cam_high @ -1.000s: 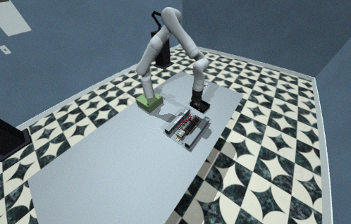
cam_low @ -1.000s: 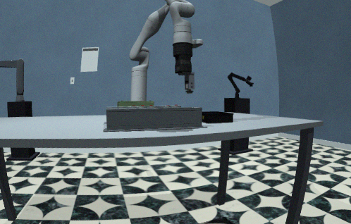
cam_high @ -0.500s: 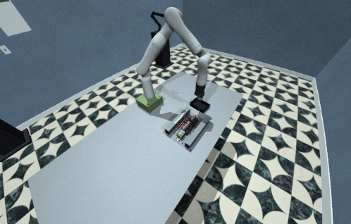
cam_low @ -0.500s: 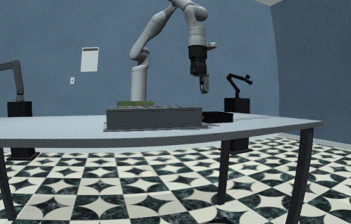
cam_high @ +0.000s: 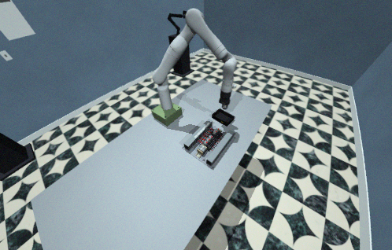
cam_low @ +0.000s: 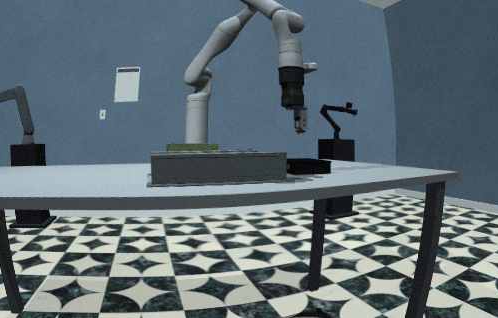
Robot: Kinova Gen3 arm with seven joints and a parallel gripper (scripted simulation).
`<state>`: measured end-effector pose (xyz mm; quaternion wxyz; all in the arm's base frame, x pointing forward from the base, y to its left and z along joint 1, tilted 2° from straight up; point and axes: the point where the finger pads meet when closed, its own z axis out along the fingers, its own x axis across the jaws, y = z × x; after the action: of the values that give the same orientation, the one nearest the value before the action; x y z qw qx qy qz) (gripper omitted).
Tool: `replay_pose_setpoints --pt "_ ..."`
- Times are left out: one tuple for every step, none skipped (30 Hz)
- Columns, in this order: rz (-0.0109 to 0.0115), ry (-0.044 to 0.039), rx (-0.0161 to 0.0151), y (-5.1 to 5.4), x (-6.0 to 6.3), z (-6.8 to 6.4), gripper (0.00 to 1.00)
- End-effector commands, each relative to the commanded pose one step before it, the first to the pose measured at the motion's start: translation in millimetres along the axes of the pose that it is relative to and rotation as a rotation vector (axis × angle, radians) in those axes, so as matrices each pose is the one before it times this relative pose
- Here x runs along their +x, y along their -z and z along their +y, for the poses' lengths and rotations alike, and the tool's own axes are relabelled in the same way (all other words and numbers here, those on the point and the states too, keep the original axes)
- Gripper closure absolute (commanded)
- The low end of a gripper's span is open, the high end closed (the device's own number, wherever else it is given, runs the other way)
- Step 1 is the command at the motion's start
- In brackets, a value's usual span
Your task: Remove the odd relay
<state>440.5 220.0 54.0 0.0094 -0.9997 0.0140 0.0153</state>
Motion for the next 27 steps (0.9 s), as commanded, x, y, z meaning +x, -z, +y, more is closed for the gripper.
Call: replay_pose_setpoints --pt "0.00187 -0.00012 0.00099 0.93 0.1 -2.64 1.0" --pt "0.0 0.0 0.0 0.0 -0.17 -0.77 1.0" --pt "0.0 0.0 0.0 0.0 -0.13 -0.6 1.0" --pt "0.0 0.0 0.0 0.0 -0.1 -0.44 1.0" --pt "0.0 0.0 0.0 0.0 0.0 0.0 1.0" --pt "0.0 0.0 0.0 0.0 0.0 0.0 1.0" --pt "0.0 0.0 0.0 0.0 -0.07 -0.3 1.0" --pt "0.0 0.0 0.0 0.0 -0.04 -0.19 1.0" --pt "0.0 0.0 0.0 0.0 -0.02 -0.1 1.0" --pt "0.0 0.0 0.0 0.0 -0.01 -0.04 1.0" --pt "0.0 0.0 0.0 0.0 0.0 -0.01 1.0" --pt "0.0 0.0 0.0 0.0 0.0 0.0 1.0" --pt "0.0 0.0 0.0 0.0 0.0 0.0 1.0" --pt "0.0 0.0 0.0 0.0 0.0 0.0 1.0" --pt "0.0 0.0 0.0 0.0 0.0 0.0 1.0" --pt "0.0 0.0 0.0 0.0 0.0 0.0 1.0" --pt "0.0 0.0 0.0 0.0 0.0 0.0 1.0" --pt "0.0 0.0 0.0 0.0 0.0 0.0 1.0" --pt "0.0 0.0 0.0 0.0 0.0 0.0 1.0" --pt "0.0 0.0 0.0 0.0 0.0 0.0 1.0" --pt "0.0 0.0 0.0 0.0 0.0 0.0 1.0" --pt "0.0 0.0 0.0 0.0 0.0 0.0 1.0" --pt "0.0 0.0 0.0 0.0 0.0 0.0 1.0" --pt "0.0 0.0 0.0 0.0 0.0 0.0 1.0" --pt "0.0 0.0 0.0 0.0 0.0 0.0 1.0" --pt "0.0 0.0 0.0 0.0 0.0 0.0 1.0" --pt "0.0 0.0 0.0 0.0 0.0 0.0 1.0"
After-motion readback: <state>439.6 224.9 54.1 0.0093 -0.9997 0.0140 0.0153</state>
